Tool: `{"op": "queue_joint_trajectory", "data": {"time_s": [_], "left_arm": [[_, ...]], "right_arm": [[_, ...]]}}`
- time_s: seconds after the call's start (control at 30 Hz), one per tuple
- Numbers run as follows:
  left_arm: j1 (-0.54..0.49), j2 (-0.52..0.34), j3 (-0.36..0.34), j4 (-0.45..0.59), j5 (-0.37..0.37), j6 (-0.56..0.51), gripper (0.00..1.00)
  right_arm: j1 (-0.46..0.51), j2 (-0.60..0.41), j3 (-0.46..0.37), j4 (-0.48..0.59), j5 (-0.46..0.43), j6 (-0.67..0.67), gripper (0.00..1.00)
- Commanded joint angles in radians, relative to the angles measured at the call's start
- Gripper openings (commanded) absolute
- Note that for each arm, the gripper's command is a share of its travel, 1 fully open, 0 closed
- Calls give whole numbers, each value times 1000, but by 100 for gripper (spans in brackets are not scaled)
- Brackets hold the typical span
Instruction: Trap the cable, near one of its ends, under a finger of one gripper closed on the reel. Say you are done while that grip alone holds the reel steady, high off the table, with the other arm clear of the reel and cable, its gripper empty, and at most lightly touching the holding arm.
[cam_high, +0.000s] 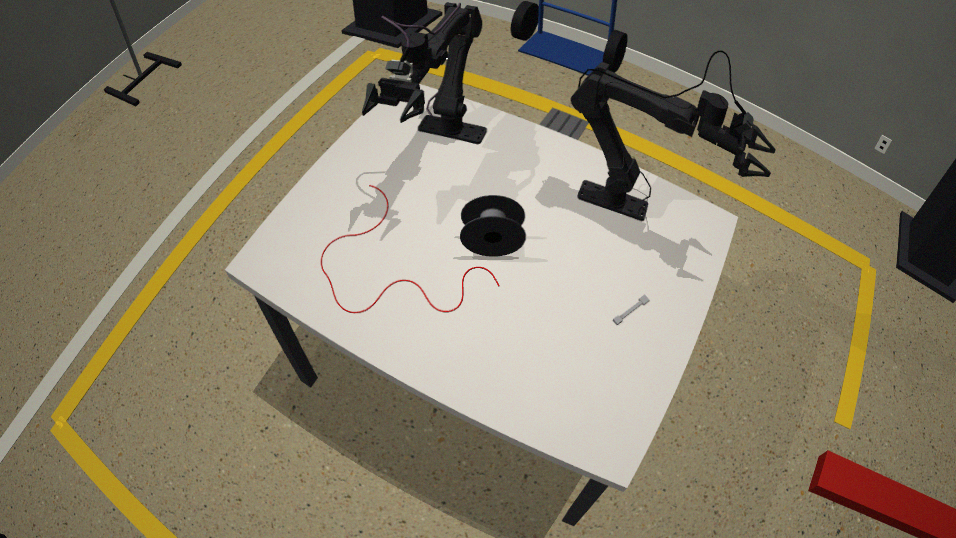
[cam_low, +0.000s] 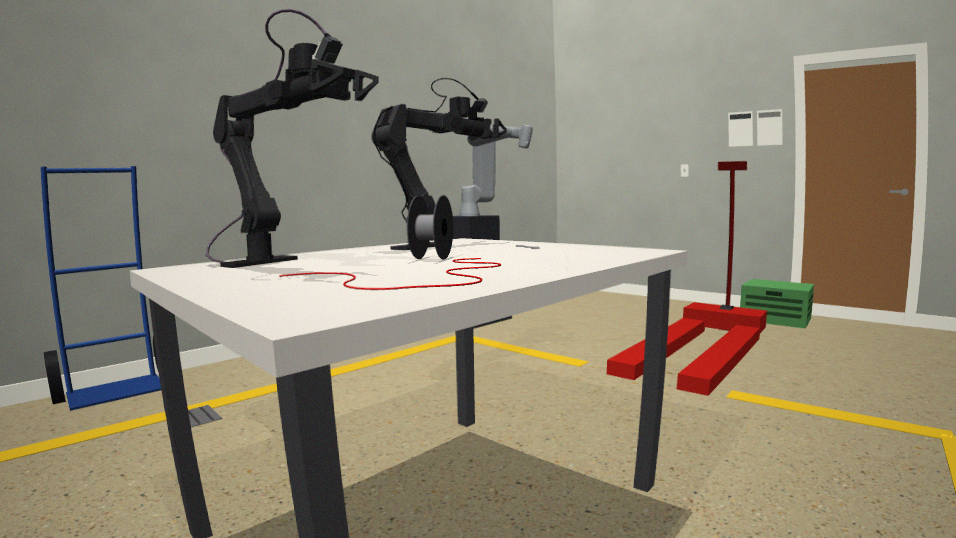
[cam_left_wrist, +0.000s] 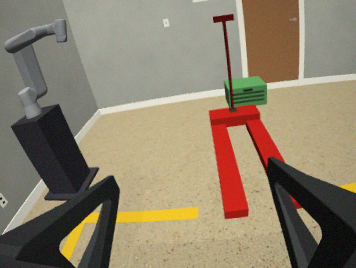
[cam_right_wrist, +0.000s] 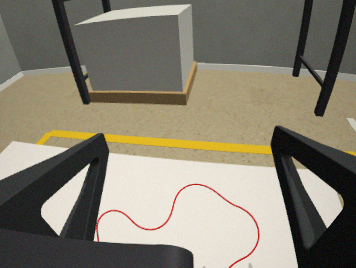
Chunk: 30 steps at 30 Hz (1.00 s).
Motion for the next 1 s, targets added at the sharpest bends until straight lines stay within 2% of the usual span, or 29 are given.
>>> {"op": "queue_joint_trajectory", "data": {"time_s": [0.0,0.47,0.73,0.8,0.93,0.97], "left_arm": [[-4,9,-6,-8,-11,7,100],[-4,9,-6,-9,-11,7,100],[-4,9,-6,-9,-11,7,100],[-4,9,-6,-9,-11,7,100],[-4,9,-6,-9,-11,7,100],[-4,9,-6,-9,-11,7,100]], "right_arm": [[11,5,-11,35,6,5,100],[11,5,-11,36,7,5,100],[11,5,-11,36,7,5,53],[11,5,-11,36,7,5,53],[11,5,-11,36,7,5,30],[11,5,-11,36,7,5,30]]}}
